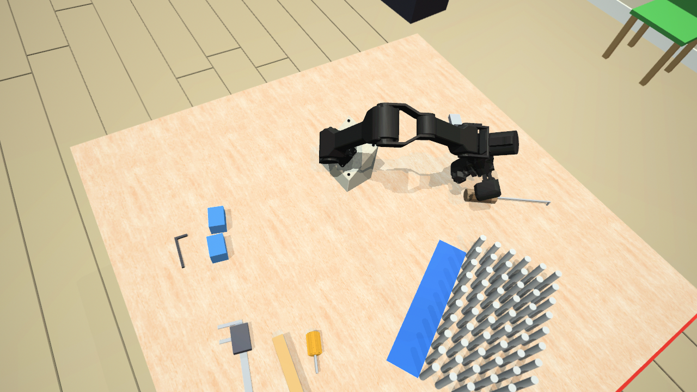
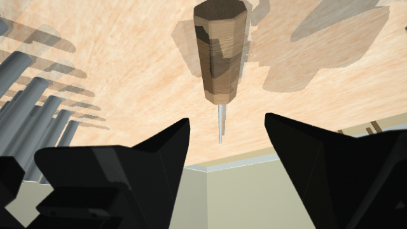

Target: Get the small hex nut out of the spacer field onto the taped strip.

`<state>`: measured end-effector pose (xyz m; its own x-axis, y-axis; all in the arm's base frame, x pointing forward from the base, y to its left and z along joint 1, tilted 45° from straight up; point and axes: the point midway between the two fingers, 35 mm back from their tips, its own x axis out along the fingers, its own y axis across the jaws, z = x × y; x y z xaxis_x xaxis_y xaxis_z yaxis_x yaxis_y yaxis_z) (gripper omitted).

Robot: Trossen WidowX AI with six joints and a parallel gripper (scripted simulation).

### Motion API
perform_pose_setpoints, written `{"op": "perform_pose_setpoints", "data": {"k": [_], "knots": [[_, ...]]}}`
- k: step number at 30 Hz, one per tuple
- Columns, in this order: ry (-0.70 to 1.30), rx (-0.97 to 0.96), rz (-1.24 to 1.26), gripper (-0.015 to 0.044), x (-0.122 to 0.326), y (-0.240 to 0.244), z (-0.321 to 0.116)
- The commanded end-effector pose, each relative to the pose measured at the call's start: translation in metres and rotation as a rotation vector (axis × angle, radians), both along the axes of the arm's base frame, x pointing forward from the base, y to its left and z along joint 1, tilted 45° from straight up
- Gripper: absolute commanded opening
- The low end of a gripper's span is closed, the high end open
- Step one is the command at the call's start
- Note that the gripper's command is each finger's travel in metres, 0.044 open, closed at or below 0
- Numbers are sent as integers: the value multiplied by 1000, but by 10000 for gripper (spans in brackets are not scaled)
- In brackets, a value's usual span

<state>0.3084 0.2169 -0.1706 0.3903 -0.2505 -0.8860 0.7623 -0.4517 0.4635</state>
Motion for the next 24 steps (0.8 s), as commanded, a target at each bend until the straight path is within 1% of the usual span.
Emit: {"op": "perform_pose_setpoints", "data": {"k": [1, 24], "knots": [[3, -5, 3, 280, 0, -5, -6], [4, -10, 7, 280, 3, -30, -31]]}}
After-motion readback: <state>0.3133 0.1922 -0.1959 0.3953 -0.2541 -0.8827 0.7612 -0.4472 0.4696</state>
